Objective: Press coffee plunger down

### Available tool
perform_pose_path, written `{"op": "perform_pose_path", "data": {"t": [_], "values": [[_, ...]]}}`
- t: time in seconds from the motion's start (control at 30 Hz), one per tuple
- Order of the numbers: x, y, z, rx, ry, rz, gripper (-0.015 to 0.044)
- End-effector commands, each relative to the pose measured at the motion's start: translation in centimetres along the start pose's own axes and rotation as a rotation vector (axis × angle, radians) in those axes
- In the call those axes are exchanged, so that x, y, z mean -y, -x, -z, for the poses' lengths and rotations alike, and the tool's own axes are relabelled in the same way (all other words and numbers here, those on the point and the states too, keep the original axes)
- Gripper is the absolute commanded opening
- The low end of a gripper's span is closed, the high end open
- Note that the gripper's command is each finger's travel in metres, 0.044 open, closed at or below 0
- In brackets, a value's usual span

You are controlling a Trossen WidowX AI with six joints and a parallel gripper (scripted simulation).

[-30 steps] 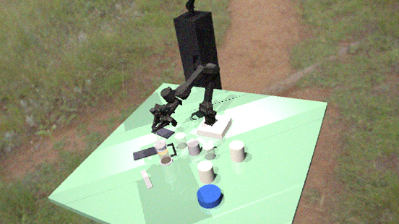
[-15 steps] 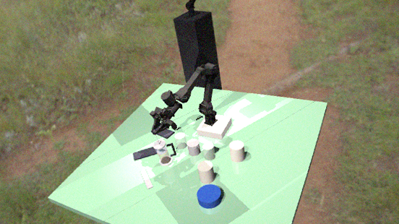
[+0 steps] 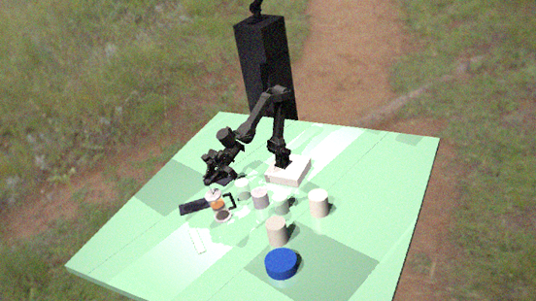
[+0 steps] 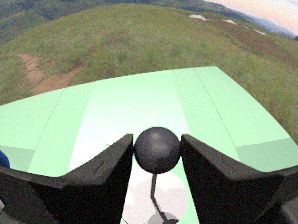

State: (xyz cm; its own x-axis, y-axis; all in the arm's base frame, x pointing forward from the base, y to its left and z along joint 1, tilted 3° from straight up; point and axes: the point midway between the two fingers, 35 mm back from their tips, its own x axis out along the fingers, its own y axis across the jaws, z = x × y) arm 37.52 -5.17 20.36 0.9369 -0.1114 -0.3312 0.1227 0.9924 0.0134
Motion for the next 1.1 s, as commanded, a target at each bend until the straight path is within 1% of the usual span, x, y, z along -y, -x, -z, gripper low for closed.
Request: {"op": "perform_pose_path", "data": {"t": [0.0, 1.07], "values": [[0.0, -1.2, 4.1, -0.106, -0.011, 0.003, 0.0123], [-0.1, -2.3, 3.2, -0.105, -0.011, 0.003, 0.0123]]}}
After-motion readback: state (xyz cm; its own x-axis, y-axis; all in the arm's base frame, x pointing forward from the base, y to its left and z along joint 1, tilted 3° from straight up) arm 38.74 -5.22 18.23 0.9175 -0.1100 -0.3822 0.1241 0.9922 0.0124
